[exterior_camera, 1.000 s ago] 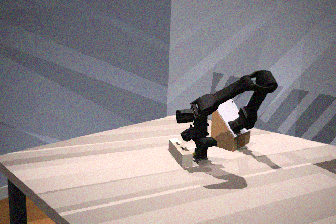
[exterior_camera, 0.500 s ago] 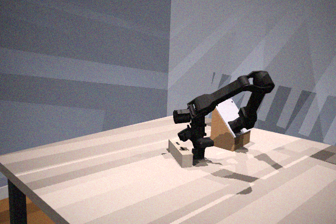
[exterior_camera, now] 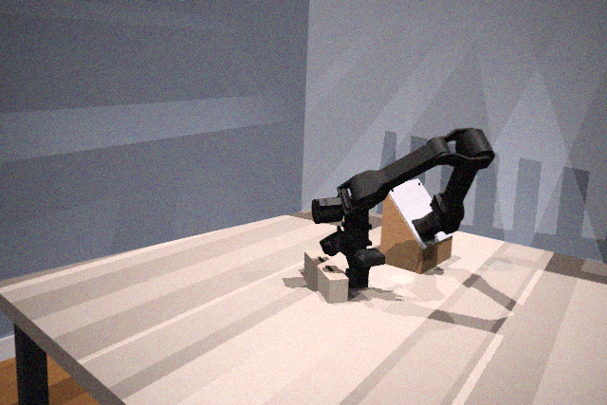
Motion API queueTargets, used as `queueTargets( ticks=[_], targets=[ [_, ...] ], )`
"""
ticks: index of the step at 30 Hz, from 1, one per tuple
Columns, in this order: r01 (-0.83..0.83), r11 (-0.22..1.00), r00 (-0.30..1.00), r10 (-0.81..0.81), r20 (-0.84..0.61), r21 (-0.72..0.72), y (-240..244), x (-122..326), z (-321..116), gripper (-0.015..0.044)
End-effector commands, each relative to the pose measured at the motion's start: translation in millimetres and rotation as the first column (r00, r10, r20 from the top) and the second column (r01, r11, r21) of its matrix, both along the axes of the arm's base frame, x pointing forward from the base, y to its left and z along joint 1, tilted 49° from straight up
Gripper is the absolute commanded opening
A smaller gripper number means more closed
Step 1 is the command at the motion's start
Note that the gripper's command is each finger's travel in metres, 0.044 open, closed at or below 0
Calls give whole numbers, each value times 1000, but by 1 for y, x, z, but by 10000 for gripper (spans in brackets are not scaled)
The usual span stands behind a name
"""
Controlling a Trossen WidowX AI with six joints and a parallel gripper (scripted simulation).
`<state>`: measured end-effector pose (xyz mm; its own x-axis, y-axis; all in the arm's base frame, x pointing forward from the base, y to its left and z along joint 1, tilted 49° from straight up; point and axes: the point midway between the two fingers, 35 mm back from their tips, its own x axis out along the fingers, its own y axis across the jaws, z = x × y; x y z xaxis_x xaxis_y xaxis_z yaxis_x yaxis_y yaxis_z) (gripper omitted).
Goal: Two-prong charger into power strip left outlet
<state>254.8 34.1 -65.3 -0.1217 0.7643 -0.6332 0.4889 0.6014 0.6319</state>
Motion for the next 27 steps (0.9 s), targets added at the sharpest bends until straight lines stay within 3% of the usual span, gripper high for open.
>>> queueTargets(
  ticks=[1, 27],
  targets=[
    [7, 1000, 1000, -7, -5, 2, -1, 1, -1, 0],
    [7, 1000, 1000, -7, -5, 2, -3, 6, -3, 0]
  ],
)
